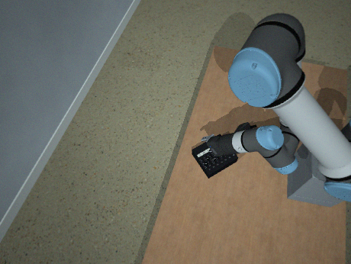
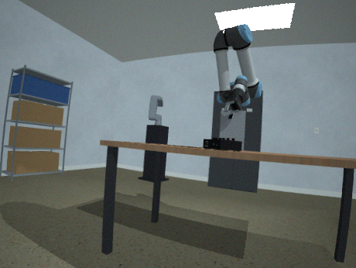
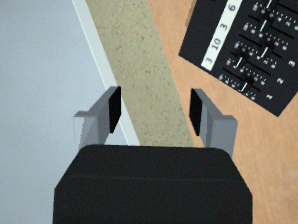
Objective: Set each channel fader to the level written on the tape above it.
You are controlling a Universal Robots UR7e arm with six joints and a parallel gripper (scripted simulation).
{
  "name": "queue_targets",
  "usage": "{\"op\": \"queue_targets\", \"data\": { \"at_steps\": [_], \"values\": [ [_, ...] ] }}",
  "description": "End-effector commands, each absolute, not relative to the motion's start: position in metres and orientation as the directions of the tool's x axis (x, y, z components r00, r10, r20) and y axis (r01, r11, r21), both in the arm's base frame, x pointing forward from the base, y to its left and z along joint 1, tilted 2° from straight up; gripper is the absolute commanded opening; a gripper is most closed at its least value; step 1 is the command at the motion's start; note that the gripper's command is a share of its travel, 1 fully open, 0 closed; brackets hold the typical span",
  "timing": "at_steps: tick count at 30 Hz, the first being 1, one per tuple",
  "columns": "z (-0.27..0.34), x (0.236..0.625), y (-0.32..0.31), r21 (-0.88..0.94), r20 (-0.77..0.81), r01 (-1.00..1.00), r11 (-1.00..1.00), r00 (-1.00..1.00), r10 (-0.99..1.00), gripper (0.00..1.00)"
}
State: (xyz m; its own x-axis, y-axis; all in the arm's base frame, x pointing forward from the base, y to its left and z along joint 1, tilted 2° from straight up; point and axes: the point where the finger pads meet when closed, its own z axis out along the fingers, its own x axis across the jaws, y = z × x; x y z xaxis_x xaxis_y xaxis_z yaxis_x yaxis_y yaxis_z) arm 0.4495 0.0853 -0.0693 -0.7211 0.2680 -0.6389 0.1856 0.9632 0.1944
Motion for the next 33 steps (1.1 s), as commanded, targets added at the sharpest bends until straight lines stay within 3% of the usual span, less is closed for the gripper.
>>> {"op": "queue_targets", "data": {
  "at_steps": [1, 33],
  "values": [
    [-0.069, 0.450, 0.085, 0.195, -0.640, 0.185, 0.963, -0.720, 0.268, 1.00],
    [-0.080, 0.453, 0.080, 0.153, -0.592, 0.171, 0.973, -0.773, 0.229, 1.00]
  ]
}}
